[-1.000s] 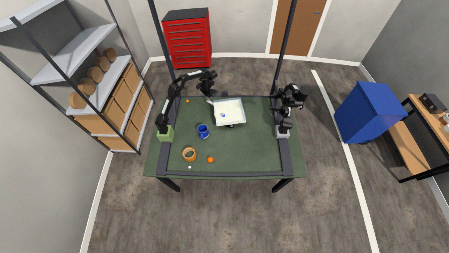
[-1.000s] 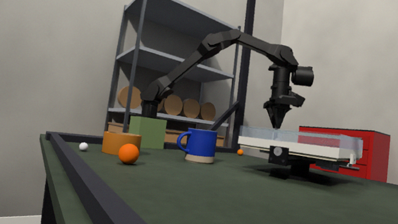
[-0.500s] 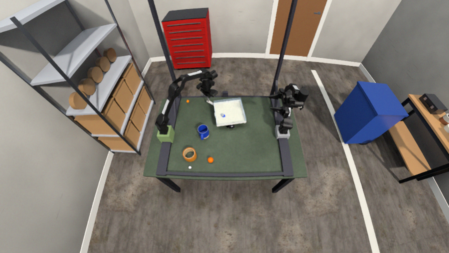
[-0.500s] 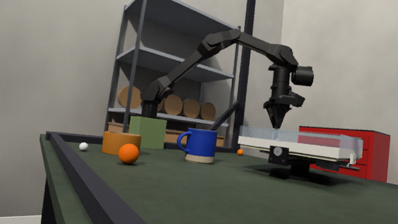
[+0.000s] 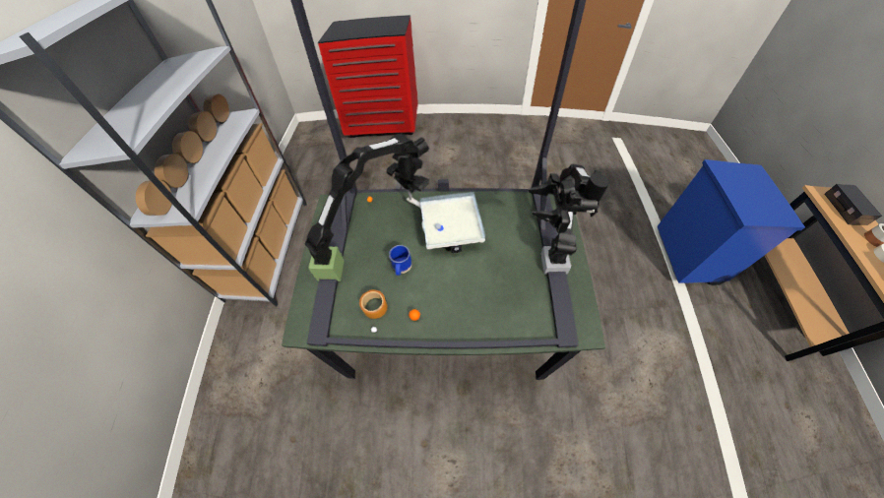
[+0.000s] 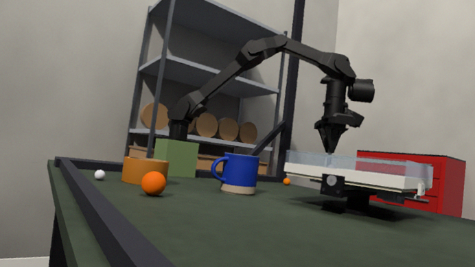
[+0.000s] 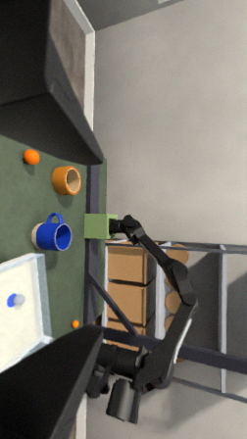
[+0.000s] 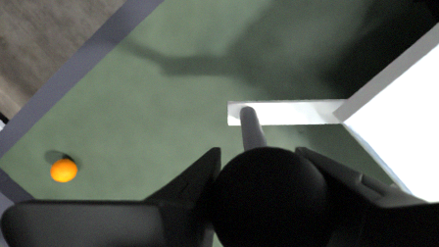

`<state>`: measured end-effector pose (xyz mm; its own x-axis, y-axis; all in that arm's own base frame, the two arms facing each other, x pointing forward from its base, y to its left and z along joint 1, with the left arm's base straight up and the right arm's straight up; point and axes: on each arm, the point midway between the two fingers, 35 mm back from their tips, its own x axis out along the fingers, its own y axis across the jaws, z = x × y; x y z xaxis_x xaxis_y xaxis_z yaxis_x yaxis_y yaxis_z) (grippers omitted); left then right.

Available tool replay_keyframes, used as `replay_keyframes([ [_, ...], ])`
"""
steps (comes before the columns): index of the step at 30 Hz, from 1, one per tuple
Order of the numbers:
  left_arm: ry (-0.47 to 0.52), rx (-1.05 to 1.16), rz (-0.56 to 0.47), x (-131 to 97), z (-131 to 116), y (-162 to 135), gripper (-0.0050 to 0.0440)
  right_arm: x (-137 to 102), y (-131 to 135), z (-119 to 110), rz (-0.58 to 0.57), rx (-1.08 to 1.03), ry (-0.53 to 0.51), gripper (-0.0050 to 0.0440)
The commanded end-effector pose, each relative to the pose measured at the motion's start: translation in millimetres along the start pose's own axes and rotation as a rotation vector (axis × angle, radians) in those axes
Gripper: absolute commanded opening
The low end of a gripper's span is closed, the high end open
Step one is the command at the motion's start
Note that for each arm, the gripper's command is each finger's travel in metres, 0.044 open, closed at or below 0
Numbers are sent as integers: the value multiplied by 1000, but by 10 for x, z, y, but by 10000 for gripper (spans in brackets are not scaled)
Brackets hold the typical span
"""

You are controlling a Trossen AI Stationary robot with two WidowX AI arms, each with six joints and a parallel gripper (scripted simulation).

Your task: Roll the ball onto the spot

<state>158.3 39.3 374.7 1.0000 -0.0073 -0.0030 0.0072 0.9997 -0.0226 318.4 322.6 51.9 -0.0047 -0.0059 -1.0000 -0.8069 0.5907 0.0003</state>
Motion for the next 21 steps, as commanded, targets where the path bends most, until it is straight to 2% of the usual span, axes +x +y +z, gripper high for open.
replay_keyframes([
  [1, -3, 23, 0, -4, 62, -7, 400, -174, -1, 79, -4, -1, -51, -50],
  [3, -3, 23, 0, -4, 62, -7, 400, -93, 29, 48, -2, -3, -34, -50],
  [21, -3, 23, 0, -4, 62, -7, 400, -138, 13, 92, -4, -5, -48, -50],
])
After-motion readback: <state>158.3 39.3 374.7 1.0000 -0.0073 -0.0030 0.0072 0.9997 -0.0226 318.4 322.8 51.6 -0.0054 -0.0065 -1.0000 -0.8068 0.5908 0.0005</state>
